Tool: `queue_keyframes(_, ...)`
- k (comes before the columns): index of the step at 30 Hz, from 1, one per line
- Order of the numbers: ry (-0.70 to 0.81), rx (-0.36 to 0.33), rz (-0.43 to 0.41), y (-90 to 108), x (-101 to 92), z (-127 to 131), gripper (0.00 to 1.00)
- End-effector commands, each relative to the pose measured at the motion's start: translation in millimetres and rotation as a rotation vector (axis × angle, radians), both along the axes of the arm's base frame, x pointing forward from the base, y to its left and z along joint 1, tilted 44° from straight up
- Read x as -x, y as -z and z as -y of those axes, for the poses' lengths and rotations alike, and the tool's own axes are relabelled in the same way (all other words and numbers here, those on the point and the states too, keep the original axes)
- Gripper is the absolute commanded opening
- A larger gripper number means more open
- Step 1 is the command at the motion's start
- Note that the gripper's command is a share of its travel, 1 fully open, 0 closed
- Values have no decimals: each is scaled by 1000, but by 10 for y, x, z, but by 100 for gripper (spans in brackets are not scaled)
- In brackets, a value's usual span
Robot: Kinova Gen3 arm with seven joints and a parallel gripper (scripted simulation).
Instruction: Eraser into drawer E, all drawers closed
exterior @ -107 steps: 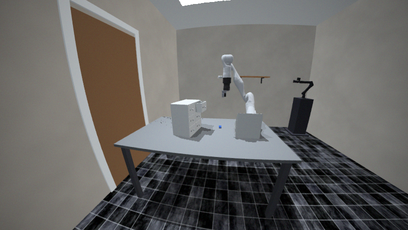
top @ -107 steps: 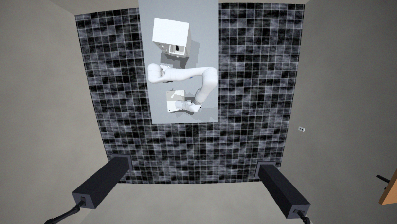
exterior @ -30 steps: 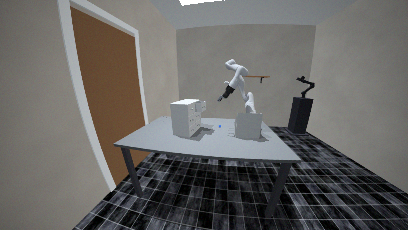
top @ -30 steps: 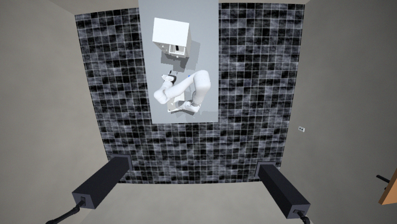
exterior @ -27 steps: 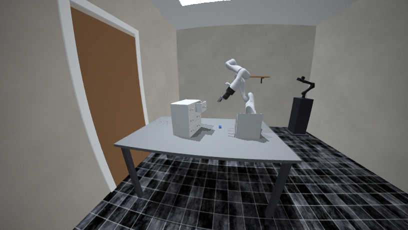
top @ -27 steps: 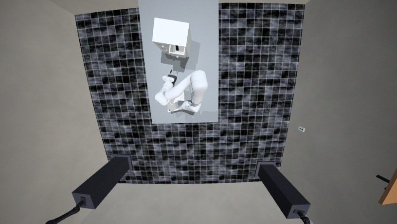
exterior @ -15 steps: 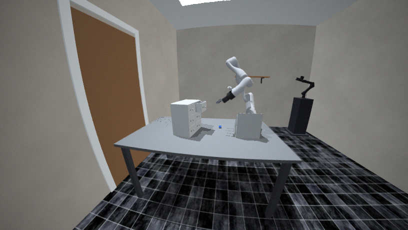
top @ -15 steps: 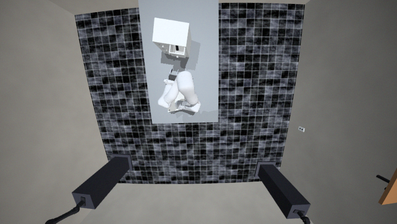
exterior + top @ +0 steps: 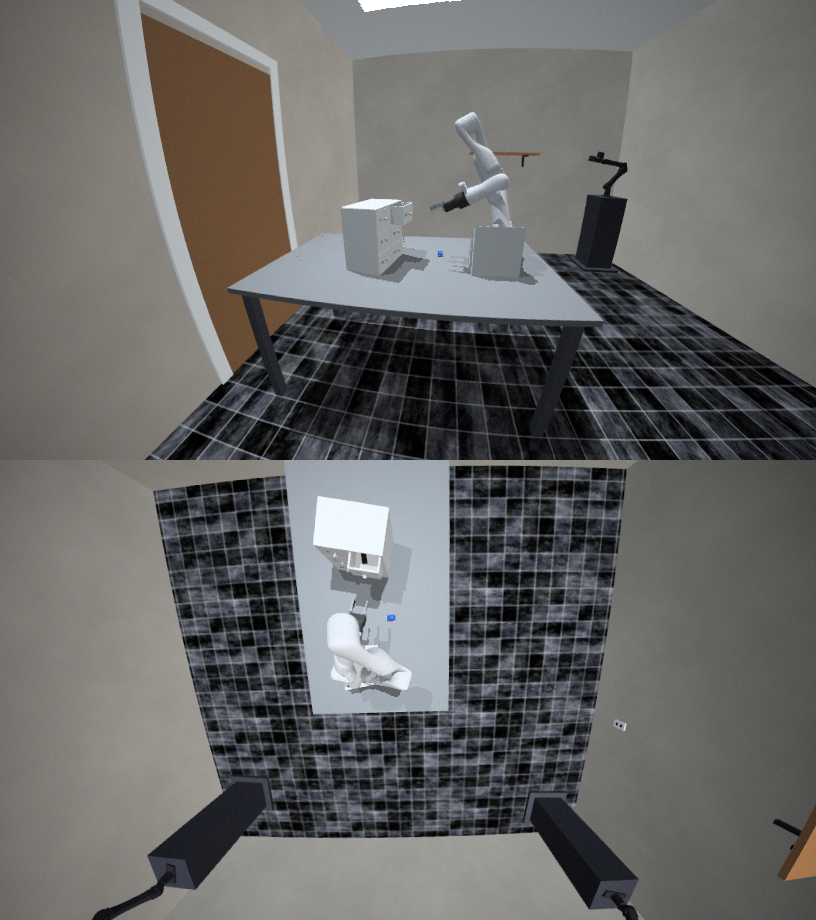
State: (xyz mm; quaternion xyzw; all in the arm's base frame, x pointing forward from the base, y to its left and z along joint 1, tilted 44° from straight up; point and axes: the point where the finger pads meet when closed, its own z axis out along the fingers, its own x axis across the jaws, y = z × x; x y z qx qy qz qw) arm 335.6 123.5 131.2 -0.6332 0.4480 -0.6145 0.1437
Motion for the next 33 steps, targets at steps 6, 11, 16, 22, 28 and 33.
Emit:
queue_keyframes(6, -65, 54, 41, 116, -8, 62, 100)
queue_keyframes(11, -78, 57, 56, 126, -21, 75, 100)
queue_keyframes(16, -91, 59, 70, 136, -32, 86, 100)
queue_keyframes(22, -95, 60, 74, 139, -36, 89, 100)
queue_keyframes(28, -95, 60, 74, 139, -36, 89, 0)
queue_keyframes(33, -95, 60, 74, 139, -36, 89, 0)
